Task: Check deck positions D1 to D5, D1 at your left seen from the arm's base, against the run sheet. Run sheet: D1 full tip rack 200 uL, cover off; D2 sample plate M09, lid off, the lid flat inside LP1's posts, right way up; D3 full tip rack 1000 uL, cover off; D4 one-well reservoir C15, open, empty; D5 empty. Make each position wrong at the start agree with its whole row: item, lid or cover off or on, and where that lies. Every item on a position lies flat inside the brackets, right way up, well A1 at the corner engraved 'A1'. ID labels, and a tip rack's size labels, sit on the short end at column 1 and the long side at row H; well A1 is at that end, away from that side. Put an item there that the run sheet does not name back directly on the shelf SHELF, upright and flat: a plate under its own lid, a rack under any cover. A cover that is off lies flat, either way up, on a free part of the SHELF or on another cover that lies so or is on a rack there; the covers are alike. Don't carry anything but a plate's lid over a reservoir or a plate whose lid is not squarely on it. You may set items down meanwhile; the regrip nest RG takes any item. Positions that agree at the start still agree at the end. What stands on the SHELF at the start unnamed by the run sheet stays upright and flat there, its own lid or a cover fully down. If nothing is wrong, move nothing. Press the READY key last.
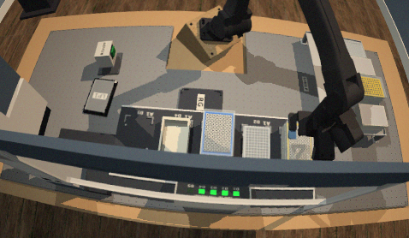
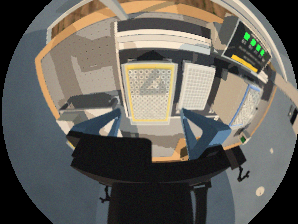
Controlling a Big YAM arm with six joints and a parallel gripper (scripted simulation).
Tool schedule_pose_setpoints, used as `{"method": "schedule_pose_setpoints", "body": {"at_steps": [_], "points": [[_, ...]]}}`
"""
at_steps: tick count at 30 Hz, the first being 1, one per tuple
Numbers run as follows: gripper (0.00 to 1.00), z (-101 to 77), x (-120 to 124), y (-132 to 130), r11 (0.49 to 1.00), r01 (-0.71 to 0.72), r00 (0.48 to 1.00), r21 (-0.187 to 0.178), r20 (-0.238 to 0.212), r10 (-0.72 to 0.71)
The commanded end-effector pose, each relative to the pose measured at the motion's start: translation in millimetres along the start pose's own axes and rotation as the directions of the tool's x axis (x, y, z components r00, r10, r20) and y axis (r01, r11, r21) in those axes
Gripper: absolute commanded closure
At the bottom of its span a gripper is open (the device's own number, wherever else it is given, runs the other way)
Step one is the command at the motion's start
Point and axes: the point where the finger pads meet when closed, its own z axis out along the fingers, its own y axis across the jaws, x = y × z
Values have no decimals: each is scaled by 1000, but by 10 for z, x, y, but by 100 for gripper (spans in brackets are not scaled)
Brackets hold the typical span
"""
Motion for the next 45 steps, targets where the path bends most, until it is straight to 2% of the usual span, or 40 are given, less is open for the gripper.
{"method": "schedule_pose_setpoints", "body": {"at_steps": [1,5,7,10,11,14,16,20,23,26,28,31,32,33,38,40,45], "points": [[0,52,-56,64,1000,-2,1000,-10,19,2],[0,54,-116,123,1000,4,999,-21,35,-3],[0,153,-51,72,1000,1,1000,-11,18,-1],[0,107,-150,127,1000,0,999,-24,43,1],[0,148,-130,122,1000,2,999,-21,37,-1],[0,127,-69,92,1000,6,999,-25,41,-4],[0,253,-70,85,1000,1,1000,-13,23,0],[0,337,-56,64,1000,-2,1000,-10,19,2],[0,334,-111,118,1000,3,999,-20,32,-2],[0,407,-69,71,1000,-2,1000,-13,26,2],[0,407,-128,125,1000,2,999,-21,35,-2],[0,389,-91,97,1000,4,999,-23,40,-3],[0,477,-59,70,1000,1,1000,-13,25,0],[0,488,-94,98,1000,1,1000,-16,28,0],[0,351,-161,139,999,5,998,-35,60,-3],[0,371,-156,106,1000,5,999,-26,48,-3],[0,371,-156,106,1000,5,999,-26,48,-3]]}}
